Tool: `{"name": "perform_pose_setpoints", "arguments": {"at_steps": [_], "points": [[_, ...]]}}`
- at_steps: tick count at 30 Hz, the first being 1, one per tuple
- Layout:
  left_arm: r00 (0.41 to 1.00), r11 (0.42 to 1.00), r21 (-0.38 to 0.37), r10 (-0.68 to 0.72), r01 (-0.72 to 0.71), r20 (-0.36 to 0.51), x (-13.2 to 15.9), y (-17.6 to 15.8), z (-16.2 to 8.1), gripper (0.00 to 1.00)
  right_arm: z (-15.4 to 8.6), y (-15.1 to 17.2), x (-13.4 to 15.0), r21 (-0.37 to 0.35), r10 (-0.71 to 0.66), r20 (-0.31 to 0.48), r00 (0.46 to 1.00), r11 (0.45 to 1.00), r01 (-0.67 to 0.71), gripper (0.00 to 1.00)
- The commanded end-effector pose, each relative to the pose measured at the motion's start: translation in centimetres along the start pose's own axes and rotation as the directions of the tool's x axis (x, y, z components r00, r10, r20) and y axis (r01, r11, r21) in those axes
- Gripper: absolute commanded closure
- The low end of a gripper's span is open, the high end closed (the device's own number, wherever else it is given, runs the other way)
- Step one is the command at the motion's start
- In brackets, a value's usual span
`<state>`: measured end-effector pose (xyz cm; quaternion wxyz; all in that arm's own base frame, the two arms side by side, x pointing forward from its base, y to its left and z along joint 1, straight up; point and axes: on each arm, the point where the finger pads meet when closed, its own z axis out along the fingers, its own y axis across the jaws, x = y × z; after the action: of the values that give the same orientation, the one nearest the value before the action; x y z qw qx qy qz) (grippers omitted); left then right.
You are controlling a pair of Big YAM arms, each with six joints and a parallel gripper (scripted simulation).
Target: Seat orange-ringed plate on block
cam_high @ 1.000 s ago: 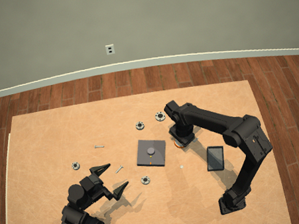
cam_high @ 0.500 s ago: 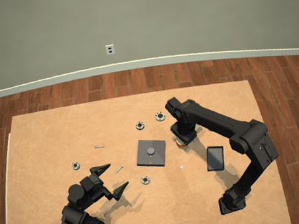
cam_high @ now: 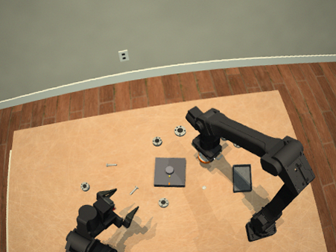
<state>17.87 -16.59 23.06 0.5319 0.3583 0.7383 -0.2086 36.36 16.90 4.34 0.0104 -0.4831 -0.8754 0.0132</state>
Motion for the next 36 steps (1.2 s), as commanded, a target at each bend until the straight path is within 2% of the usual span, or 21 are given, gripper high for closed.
{"name": "perform_pose_setpoints", "arguments": {"at_steps": [1, 2, 6, 9, 11, 13, 18, 20, 21, 22, 26, 28, 32, 36], "points": [[0.999, 1.000, -0.011, 0.026, -0.026, 0.045, -3.1, 0.1, -1.9, 0.00, -2.8, 2.8, 1.5, -0.051, 0.037, 0.005, 0.999, 0.998, -0.037, 0.41], [0.999, 1.000, -0.012, 0.025, -0.025, 0.044, -3.1, 0.1, -1.9, 0.00, -2.3, 3.1, 2.5, -0.035, 0.048, 0.004, 0.999, 0.998, -0.047, 0.41], [0.999, 1.000, -0.015, 0.023, -0.023, 0.041, -3.0, 0.1, -1.9, 0.00, -2.5, 5.0, 8.4, -0.037, 0.052, 0.003, 0.999, 0.998, -0.052, 0.41], [0.998, 1.000, -0.017, 0.025, -0.024, 0.051, -3.3, 0.2, -2.0, 0.00, -2.6, 6.0, 11.8, -0.038, 0.035, 0.004, 0.999, 0.999, -0.035, 0.41], [0.998, 1.000, -0.017, 0.025, -0.024, 0.051, -3.3, 0.2, -2.0, 0.00, -2.6, 6.0, 11.8, -0.038, 0.035, 0.004, 0.999, 0.999, -0.035, 0.41], [0.999, 1.000, -0.016, 0.024, -0.023, 0.046, -3.2, 0.2, -1.8, 0.00, -2.6, 6.5, 13.3, -0.038, 0.023, 0.004, 1.000, 0.999, -0.023, 0.41], [0.999, 1.000, -0.016, 0.024, -0.023, 0.046, -3.2, 0.2, -1.8, 0.00, -2.6, 7.0, 14.8, -0.031, -0.019, 0.003, 1.000, 0.999, 0.019, 0.41], [0.999, 1.000, -0.016, 0.024, -0.023, 0.046, -3.2, 0.2, -1.8, 0.00, -3.4, 7.0, 14.8, -0.049, -0.034, 0.000, 0.999, 0.998, 0.034, 0.41], [0.999, 1.000, -0.016, 0.024, -0.023, 0.046, -3.2, 0.2, -1.8, 0.00, -3.4, 7.1, 14.8, -0.050, -0.069, 0.004, 0.998, 0.996, 0.069, 0.41], [1.000, 1.000, -0.015, 0.015, -0.014, 0.014, -1.6, 0.2, -1.0, 0.00, -3.4, 7.1, 14.7, -0.049, -0.099, 0.006, 0.995, 0.994, 0.099, 0.41], [1.000, 1.000, -0.015, 0.015, -0.014, 0.014, -1.6, 0.2, -1.0, 0.00, -3.4, 7.0, 14.8, -0.047, -0.303, 0.015, 0.953, 0.952, 0.304, 0.41], [1.000, 1.000, -0.015, 0.015, -0.014, 0.014, -1.6, 0.2, -1.0, 0.00, -3.4, 7.0, 14.8, -0.047, -0.303, 0.015, 0.953, 0.952, 0.304, 0.41], [1.000, 1.000, -0.015, 0.015, -0.014, 0.014, -1.6, 0.2, -1.0, 0.00, -3.4, 7.1, 14.7, -0.041, -0.498, 0.026, 0.867, 0.866, 0.499, 0.41], [1.000, 1.000, -0.015, 0.015, -0.014, 0.014, -1.6, 0.2, -1.0, 0.00, -3.4, 7.1, 14.7, -0.036, -0.633, 0.034, 0.774, 0.773, 0.633, 0.41]]}}
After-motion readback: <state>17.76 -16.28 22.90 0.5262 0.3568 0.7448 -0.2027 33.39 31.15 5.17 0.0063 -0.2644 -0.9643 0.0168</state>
